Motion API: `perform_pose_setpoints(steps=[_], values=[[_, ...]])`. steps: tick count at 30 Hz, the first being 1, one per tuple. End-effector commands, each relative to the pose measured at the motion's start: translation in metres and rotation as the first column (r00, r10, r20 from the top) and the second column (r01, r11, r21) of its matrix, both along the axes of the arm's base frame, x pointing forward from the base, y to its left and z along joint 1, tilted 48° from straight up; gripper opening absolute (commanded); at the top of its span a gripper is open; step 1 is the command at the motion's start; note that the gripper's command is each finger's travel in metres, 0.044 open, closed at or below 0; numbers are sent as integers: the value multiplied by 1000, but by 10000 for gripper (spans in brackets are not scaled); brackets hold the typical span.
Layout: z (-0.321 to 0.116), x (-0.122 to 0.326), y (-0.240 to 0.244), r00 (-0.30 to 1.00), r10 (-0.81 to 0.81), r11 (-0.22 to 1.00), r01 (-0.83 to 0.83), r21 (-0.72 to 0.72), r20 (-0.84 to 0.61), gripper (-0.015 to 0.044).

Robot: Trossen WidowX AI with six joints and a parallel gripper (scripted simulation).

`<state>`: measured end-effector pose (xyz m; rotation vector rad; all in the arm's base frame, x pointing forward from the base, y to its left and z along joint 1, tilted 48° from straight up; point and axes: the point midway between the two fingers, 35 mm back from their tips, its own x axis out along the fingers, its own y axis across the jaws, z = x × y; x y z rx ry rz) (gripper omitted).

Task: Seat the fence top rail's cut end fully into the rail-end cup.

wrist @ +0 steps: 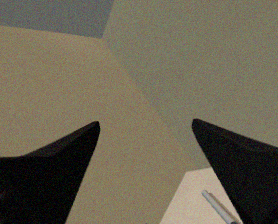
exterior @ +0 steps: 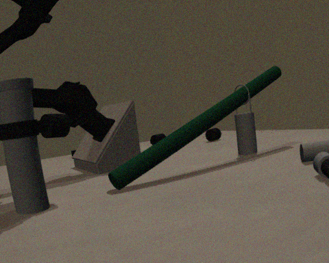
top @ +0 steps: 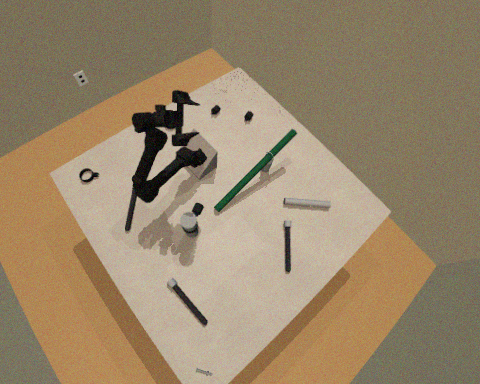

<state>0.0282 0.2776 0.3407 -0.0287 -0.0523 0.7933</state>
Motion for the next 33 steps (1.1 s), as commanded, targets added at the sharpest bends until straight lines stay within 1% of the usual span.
perform_pose_setpoints(steps=[1,8,15,20,24,32,33], values=[[-53,42,30,991,-132,971,121,-208,-38,440],[-104,84,28,958,-277,890,226,-397,-74,440],[-155,125,3,874,-476,726,331,-603,-93,440],[-183,147,-26,779,-622,573,383,-725,-80,440],[-199,161,-55,678,-733,429,406,-807,-49,440],[-215,176,-119,421,-903,98,388,-917,81,440],[-216,177,-122,404,-910,77,383,-920,92,440]])
